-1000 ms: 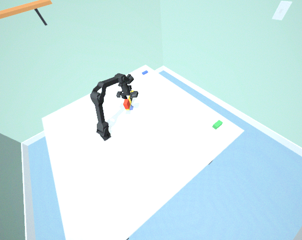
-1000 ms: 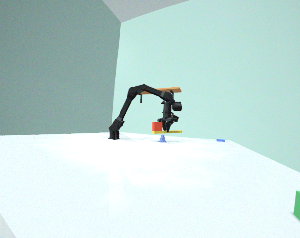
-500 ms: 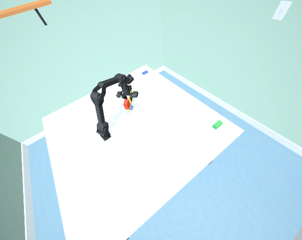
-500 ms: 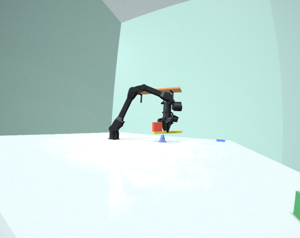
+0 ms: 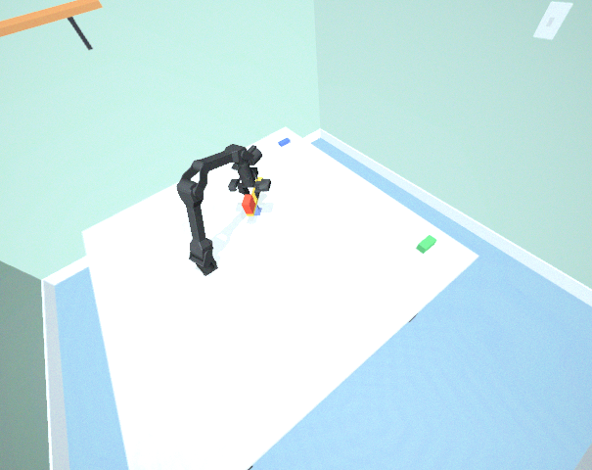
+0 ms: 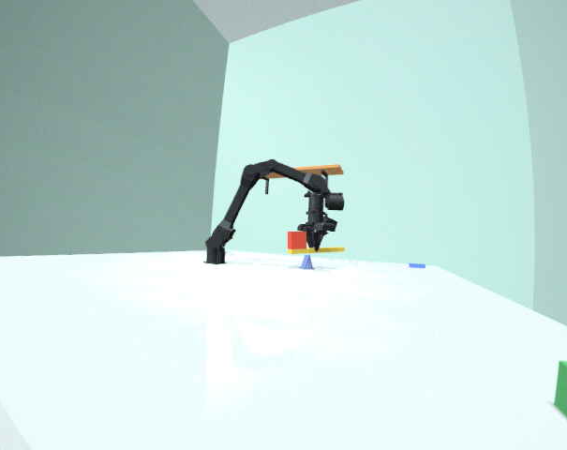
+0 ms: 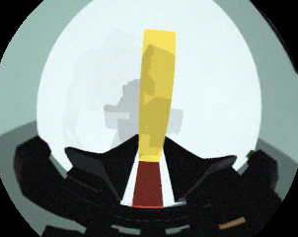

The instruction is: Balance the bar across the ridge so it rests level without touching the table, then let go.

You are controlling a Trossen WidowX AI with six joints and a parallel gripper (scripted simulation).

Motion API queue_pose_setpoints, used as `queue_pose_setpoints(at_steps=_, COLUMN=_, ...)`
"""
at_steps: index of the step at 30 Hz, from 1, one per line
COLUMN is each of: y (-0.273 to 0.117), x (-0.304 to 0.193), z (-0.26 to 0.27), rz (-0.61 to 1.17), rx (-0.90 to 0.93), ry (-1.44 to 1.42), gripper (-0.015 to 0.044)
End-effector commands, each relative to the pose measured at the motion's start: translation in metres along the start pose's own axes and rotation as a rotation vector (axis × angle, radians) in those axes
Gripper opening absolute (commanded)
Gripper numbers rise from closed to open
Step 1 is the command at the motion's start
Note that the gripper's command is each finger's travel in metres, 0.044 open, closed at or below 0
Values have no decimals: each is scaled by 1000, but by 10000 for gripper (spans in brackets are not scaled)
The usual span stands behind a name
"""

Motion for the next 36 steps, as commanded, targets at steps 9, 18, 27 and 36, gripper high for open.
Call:
queue_pose_setpoints(at_steps=9, y=1, x=0, z=0, rz=-1, rx=3, ry=2, gripper=0)
queue_pose_setpoints(at_steps=18, y=2, x=0, z=0, rz=-1, rx=3, ry=2, gripper=0)
queue_pose_setpoints(at_steps=27, y=3, x=0, z=0, rz=-1, rx=3, ry=2, gripper=0)
queue_pose_setpoints(at_steps=36, y=3, x=0, z=0, rz=-1, rx=3, ry=2, gripper=0)
Point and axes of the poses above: the point midway between the two fingers, 35 mm back from their tips, its own y axis out along the fingers, its own z axis across the jaws, x = y × z, the point moved 5 cm from there along -y, back along the fingers, and after that the axes turned 8 degrees about y, right-handed, at the moved point
